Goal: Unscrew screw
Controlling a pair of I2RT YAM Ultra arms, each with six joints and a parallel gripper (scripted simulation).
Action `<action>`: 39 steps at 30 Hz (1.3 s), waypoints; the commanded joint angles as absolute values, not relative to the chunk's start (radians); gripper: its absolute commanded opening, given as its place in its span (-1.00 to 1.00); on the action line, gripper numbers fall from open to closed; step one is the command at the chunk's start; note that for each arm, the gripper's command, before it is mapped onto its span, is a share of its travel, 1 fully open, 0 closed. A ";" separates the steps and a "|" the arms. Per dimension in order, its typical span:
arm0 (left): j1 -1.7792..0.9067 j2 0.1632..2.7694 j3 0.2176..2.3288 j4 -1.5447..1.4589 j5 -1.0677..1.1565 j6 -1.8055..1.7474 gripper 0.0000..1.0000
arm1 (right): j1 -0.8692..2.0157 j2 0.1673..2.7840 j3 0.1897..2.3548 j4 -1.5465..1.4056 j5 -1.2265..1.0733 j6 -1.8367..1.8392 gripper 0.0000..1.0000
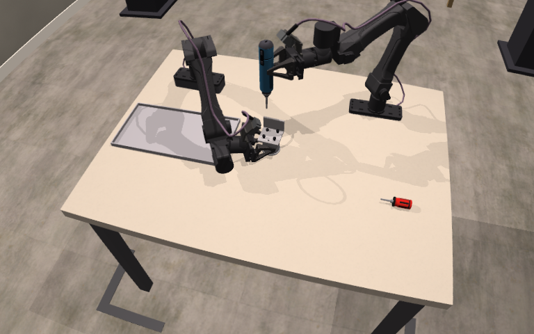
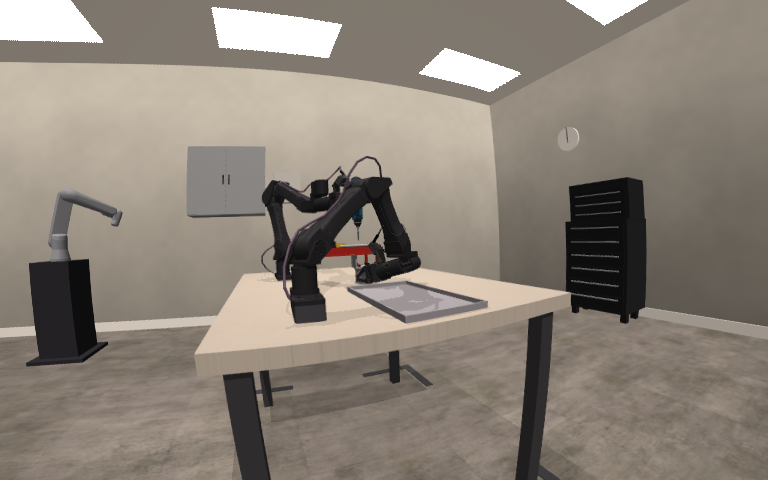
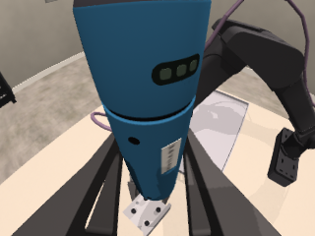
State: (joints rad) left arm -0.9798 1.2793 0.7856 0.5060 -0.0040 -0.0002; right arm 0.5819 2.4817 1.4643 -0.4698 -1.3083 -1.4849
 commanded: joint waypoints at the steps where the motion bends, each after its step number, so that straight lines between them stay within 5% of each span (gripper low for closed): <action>1: -0.978 1.244 0.828 0.579 0.002 -0.010 -0.17 | 0.589 2.480 1.492 -0.483 -1.338 -1.493 0.17; 39: -0.979 1.266 0.825 0.572 0.002 -0.010 -0.17 | 0.589 2.480 1.492 -0.483 -1.338 -1.493 0.17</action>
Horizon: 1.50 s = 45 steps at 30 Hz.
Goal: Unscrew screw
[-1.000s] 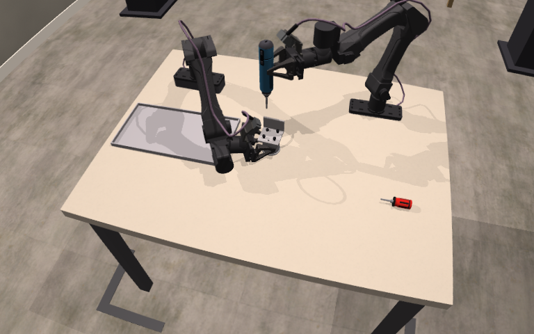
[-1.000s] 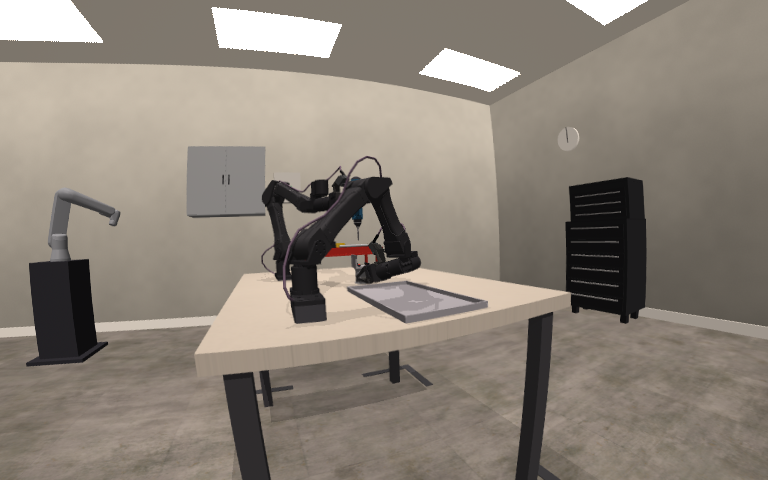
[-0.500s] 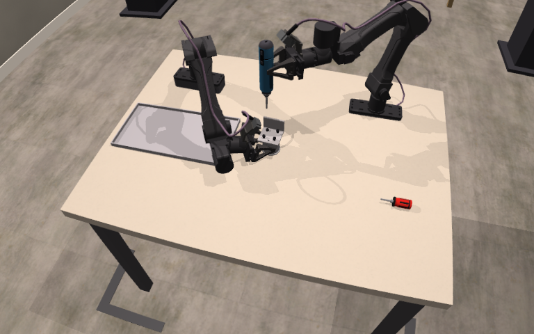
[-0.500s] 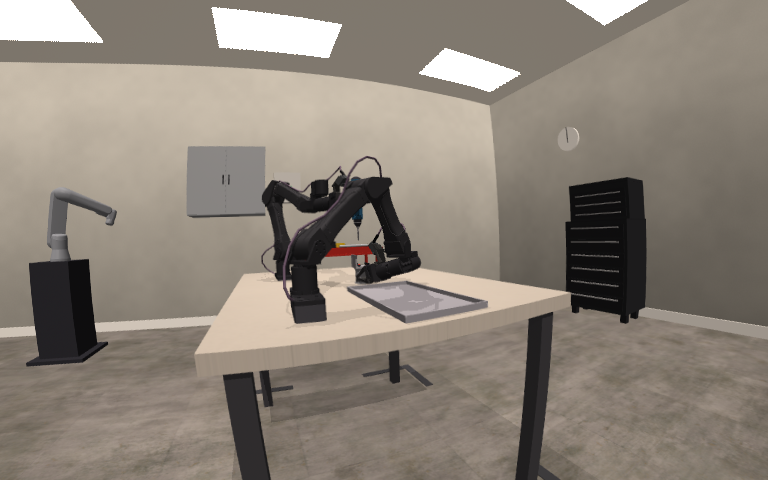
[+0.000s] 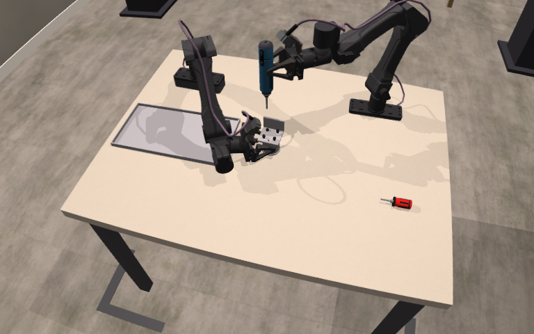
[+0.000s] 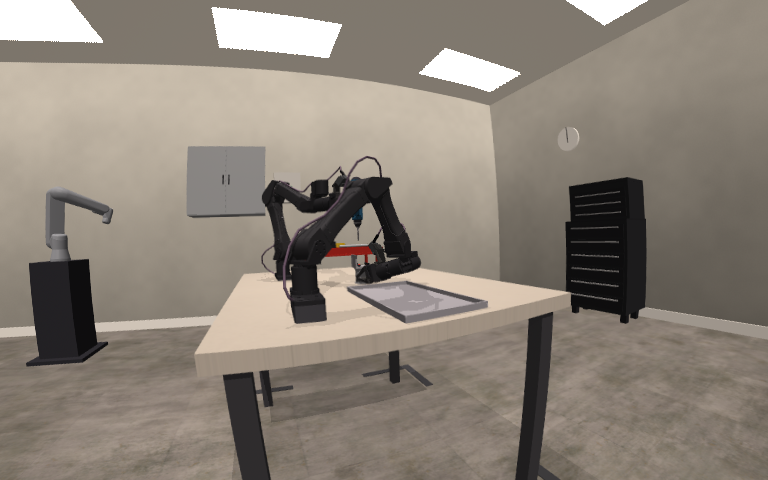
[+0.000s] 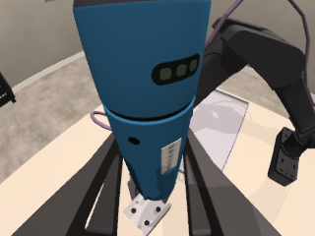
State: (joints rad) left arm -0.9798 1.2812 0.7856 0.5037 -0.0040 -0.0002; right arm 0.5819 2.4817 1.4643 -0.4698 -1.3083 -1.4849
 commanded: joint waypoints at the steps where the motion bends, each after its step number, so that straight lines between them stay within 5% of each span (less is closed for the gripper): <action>1: -0.979 1.267 0.825 0.572 0.002 -0.010 -0.17 | 0.589 2.480 1.492 -0.483 -1.338 -1.493 0.17; 45: -0.978 1.279 0.755 0.633 0.003 -0.011 -0.17 | 0.589 2.480 1.492 -0.483 -1.338 -1.493 0.17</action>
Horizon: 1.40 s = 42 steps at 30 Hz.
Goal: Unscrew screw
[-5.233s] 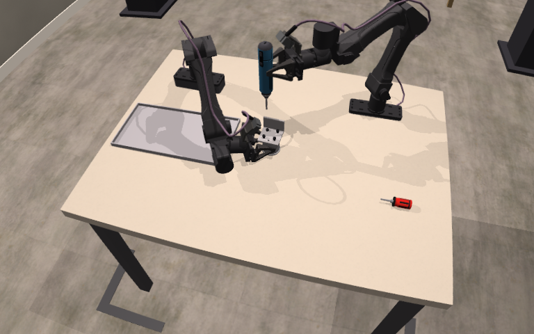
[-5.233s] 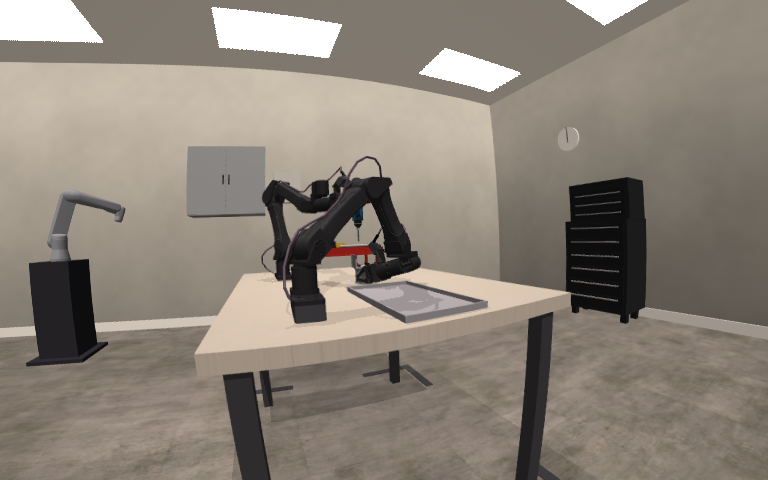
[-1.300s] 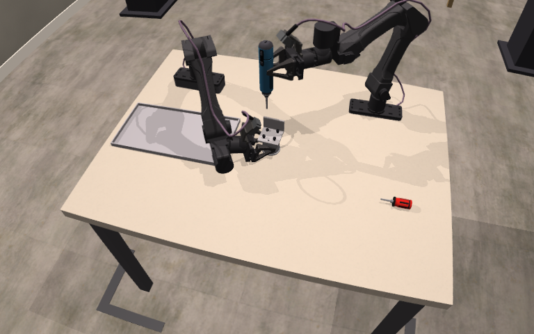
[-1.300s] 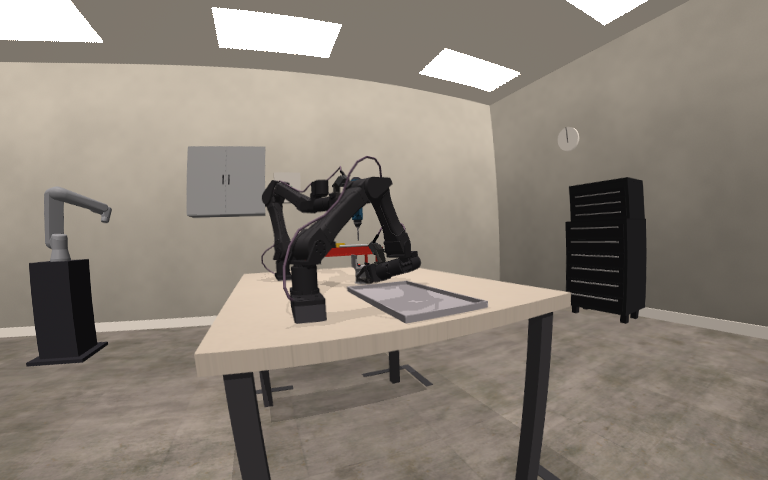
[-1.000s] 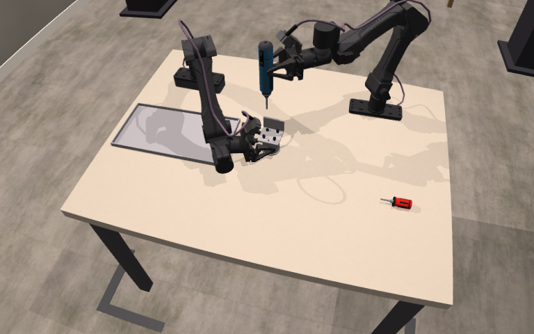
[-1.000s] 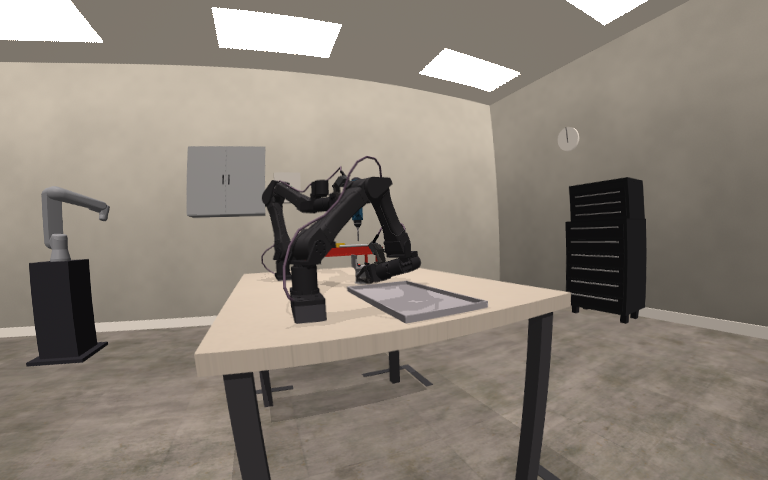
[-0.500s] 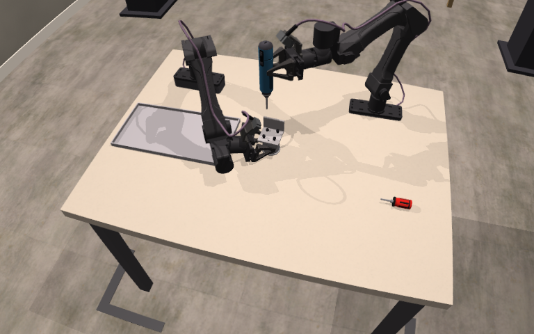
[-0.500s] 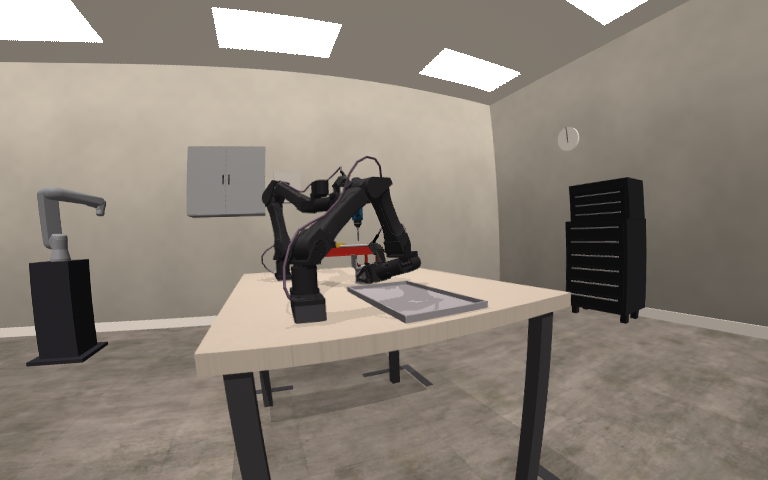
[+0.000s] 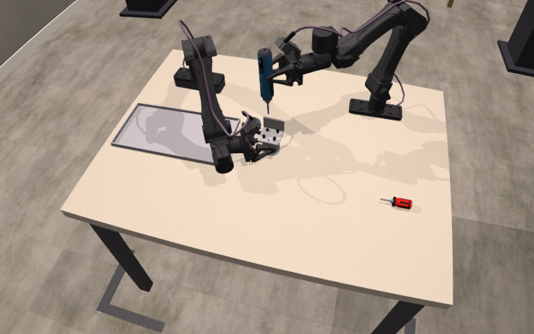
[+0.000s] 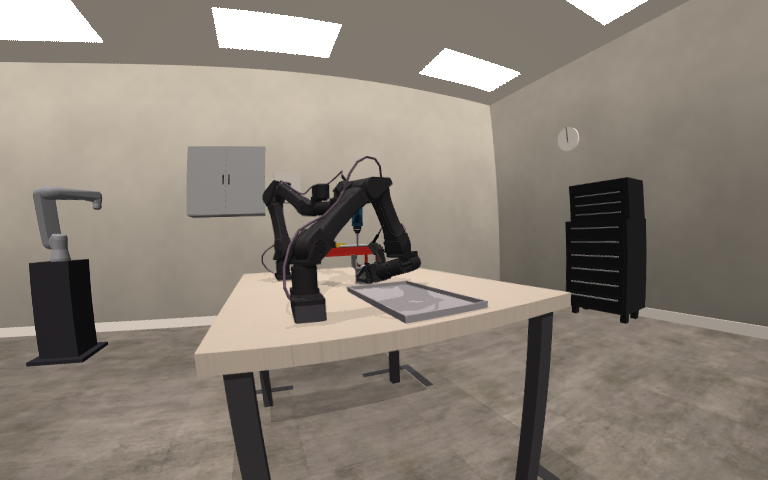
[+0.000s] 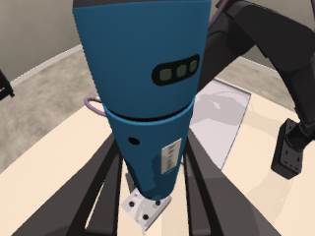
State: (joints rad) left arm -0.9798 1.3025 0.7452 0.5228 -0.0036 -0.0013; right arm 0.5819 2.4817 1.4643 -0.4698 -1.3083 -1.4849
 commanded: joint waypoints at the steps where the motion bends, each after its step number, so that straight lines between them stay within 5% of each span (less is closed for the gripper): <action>1: -0.978 1.288 0.760 0.639 0.003 -0.011 -0.17 | 0.589 2.480 1.492 -0.483 -1.338 -1.493 0.17; 42: -0.976 1.322 0.694 0.755 0.004 -0.012 -0.17 | 0.589 2.480 1.492 -0.483 -1.338 -1.493 0.17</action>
State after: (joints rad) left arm -0.9798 1.3430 0.6674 0.6537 -0.0029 -0.0025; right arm 0.5819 2.4817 1.4643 -0.4698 -1.3083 -1.4849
